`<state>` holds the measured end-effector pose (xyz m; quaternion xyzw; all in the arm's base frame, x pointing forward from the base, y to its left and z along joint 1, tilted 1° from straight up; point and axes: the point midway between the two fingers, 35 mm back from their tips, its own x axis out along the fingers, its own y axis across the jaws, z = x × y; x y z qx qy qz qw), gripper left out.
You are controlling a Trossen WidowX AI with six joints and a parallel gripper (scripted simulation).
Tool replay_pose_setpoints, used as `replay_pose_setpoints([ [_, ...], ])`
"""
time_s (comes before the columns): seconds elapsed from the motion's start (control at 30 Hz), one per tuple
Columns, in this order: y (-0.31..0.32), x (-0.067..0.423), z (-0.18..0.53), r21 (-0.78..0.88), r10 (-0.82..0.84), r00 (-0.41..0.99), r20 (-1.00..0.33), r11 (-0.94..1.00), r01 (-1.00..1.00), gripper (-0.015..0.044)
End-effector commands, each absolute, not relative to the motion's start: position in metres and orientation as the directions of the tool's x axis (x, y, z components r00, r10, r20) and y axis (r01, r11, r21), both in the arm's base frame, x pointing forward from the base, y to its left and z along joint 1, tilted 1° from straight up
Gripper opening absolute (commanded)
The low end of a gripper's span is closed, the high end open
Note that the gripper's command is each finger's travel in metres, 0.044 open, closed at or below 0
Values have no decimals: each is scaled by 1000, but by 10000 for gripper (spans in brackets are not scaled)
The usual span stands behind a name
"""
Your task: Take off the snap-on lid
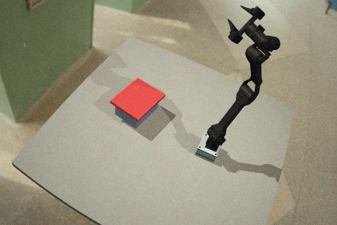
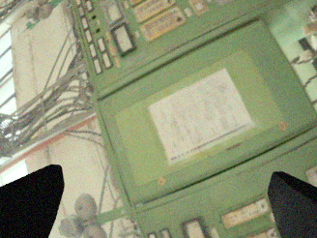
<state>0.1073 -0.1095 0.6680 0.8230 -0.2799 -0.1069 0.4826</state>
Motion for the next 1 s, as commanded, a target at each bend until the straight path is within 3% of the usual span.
replay_pose_setpoints([
  [0.0, -109, 108, 668, 855, -567, 818, 98, -372, -361, 374],
  [0.2, -83, 122, 675, 877, -634, 740, 227, -198, -438, 235],
  [0.63, -14, 197, 651, 892, -539, 723, 433, 139, -430, 235],
  [0.97, 20, 270, 583, 909, -387, 830, 402, 281, -308, 235],
])
